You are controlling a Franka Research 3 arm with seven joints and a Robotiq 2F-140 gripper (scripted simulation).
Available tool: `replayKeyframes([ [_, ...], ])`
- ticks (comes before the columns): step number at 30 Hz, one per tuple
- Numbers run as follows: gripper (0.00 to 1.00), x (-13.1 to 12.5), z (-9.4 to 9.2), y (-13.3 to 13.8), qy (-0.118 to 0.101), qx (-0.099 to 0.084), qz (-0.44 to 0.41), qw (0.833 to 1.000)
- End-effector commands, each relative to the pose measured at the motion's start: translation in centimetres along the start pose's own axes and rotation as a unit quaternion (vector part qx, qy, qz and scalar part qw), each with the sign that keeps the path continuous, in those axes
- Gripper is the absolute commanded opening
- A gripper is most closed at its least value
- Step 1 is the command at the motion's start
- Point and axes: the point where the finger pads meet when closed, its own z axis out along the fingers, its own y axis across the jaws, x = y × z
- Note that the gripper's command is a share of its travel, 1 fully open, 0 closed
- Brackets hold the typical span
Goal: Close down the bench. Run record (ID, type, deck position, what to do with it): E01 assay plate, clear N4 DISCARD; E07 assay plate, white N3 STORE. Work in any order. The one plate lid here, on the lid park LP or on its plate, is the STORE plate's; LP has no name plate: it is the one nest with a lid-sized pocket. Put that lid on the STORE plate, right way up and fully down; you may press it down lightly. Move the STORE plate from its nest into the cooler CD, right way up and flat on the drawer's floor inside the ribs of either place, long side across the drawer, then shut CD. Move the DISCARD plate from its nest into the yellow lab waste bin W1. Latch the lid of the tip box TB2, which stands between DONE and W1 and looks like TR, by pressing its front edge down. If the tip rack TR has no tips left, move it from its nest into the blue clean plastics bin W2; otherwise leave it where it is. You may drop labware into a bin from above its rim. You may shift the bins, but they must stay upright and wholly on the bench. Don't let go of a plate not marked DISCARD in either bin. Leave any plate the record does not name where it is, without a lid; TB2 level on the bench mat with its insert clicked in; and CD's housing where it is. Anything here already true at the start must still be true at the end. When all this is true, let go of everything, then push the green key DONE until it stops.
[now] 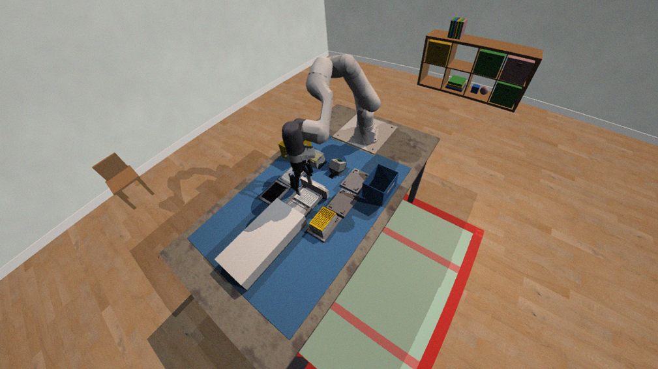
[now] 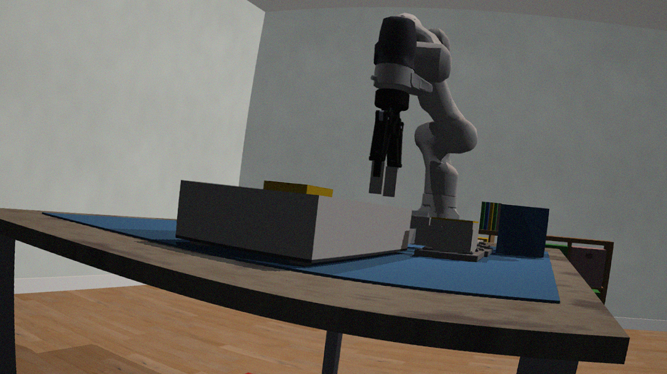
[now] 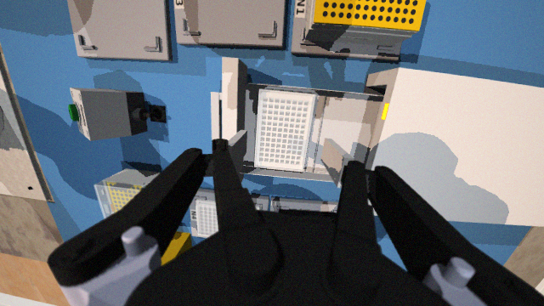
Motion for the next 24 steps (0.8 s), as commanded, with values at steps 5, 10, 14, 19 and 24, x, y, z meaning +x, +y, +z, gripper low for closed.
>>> replayKeyframes([
  [5, 0.61, -0.1, -0.9, -0.1, 0.000, 0.003, -0.002, 1.000],
  [10, 0.61, -0.1, -1.6, -0.1, 0.000, 0.003, -0.002, 1.000],
  [14, 0.61, -0.1, -2.1, -0.1, 0.000, 0.003, -0.002, 1.000],
  [19, 0.61, -0.1, -2.5, -0.1, 0.000, 0.003, -0.002, 1.000],
  [24, 0.61, -0.1, -3.2, -0.1, 0.000, 0.003, -0.002, 1.000],
])
